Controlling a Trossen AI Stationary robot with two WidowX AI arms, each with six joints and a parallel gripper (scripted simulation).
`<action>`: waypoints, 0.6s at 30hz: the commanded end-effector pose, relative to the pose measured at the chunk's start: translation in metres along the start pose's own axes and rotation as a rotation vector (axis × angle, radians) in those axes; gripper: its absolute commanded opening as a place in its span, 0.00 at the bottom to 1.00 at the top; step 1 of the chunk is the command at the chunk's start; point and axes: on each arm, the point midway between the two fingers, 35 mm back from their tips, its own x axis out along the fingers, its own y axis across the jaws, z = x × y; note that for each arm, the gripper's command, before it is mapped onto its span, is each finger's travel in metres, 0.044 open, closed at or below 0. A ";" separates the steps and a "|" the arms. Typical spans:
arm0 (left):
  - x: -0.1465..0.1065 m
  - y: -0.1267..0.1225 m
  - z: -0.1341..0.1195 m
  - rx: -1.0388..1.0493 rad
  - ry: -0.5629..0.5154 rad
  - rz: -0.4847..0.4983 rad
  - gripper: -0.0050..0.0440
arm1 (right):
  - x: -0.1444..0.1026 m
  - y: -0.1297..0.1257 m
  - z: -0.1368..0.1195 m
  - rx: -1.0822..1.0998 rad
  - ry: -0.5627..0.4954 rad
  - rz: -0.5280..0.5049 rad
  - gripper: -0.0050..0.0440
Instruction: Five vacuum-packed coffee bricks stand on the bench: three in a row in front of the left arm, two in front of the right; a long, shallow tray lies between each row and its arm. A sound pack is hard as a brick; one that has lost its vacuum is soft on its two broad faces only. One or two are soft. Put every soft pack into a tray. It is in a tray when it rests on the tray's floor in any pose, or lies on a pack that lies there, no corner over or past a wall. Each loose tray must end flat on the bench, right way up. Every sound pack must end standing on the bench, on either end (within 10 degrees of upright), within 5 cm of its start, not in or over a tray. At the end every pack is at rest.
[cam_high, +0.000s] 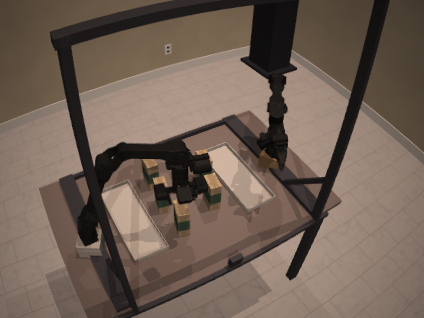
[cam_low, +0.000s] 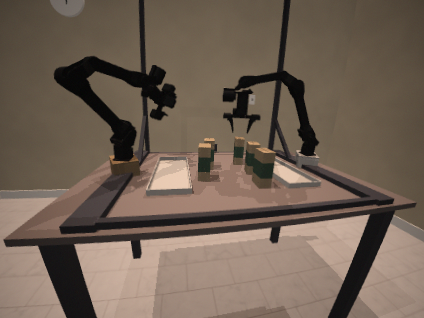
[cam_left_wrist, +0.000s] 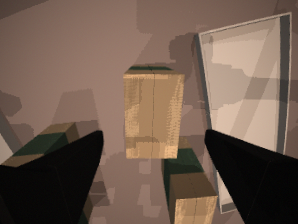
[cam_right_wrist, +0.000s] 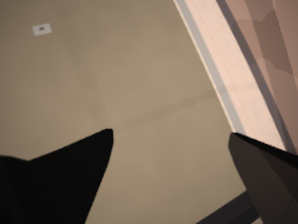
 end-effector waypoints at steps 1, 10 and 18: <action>-0.010 0.001 0.000 0.001 -0.005 0.029 0.83 | 0.002 0.011 0.027 0.051 -0.093 -0.058 0.84; -0.010 0.001 0.000 0.001 -0.005 0.029 0.83 | 0.002 0.010 0.068 0.134 -0.217 -0.153 0.84; -0.010 0.001 0.000 0.001 -0.005 0.029 0.83 | -0.004 0.005 0.116 0.246 -0.357 -0.269 0.84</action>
